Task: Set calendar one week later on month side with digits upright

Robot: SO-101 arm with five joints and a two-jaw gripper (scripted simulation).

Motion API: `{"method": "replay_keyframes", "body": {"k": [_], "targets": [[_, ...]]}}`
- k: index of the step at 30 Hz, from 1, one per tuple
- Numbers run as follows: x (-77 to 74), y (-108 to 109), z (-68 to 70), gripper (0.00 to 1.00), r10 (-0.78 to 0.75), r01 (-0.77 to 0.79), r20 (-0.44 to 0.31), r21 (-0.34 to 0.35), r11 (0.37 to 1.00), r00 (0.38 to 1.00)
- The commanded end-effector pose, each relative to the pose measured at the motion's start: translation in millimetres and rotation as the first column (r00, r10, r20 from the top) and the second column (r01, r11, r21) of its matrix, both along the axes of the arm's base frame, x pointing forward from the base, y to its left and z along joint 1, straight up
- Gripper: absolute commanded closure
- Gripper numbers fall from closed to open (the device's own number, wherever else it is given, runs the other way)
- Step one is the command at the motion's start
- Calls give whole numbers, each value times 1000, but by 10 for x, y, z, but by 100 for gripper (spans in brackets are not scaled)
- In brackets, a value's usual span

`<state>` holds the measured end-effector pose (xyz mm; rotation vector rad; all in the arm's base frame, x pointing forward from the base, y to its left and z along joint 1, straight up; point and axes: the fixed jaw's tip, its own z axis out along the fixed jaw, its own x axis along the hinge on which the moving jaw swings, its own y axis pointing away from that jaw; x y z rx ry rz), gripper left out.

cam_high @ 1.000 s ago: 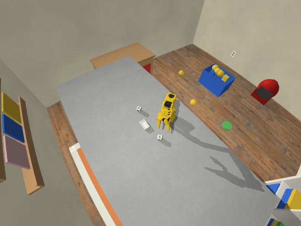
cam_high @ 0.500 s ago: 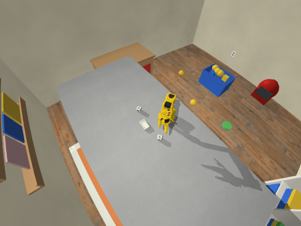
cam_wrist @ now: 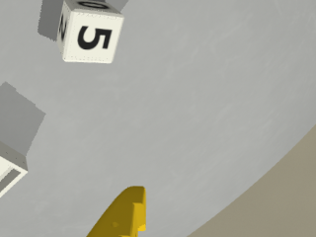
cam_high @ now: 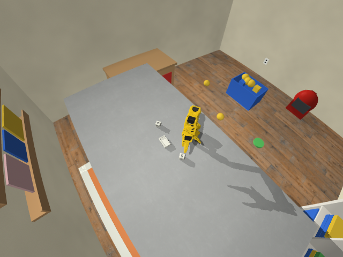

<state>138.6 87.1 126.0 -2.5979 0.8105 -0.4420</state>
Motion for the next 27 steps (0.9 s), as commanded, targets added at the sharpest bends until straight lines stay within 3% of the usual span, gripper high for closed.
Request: {"method": "replay_keyframes", "body": {"k": [1, 13, 27], "targets": [[2, 34, 45, 65, -88, 87, 4, 75, 993, 996], [-13, 48, 19, 65, -225, 230, -57, 139, 963, 973], [-15, 51, 13, 65, -249, 257, -70, 149, 955, 966]]}}
